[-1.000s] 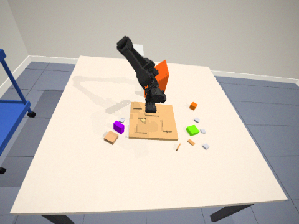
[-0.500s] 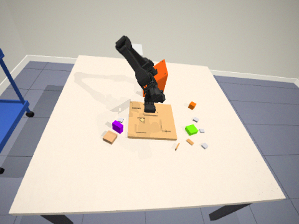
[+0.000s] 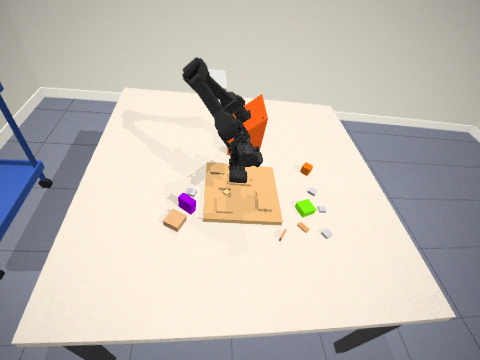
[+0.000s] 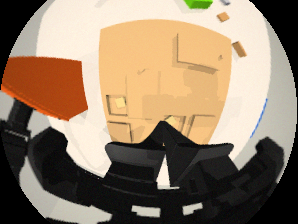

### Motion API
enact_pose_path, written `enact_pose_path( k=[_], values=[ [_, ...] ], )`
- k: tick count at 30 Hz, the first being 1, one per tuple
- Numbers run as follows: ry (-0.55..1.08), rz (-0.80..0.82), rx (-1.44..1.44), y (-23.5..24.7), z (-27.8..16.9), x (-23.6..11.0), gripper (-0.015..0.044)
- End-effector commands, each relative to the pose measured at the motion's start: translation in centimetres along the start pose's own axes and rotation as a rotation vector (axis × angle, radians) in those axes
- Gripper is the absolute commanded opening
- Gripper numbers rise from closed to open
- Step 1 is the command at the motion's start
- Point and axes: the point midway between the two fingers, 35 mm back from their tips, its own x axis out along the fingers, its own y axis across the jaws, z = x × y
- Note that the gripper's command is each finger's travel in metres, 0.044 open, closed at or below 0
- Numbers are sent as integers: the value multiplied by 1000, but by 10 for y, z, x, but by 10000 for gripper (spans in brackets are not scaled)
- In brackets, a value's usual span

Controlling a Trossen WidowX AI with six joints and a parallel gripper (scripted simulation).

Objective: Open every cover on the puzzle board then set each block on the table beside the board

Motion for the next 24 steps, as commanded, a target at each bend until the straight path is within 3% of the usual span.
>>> enact_pose_path(
  k=[1,24],
  values=[
    [-1,1,-7,1,1,4,0],
    [0,1,-7,1,1,27,0]
  ],
)
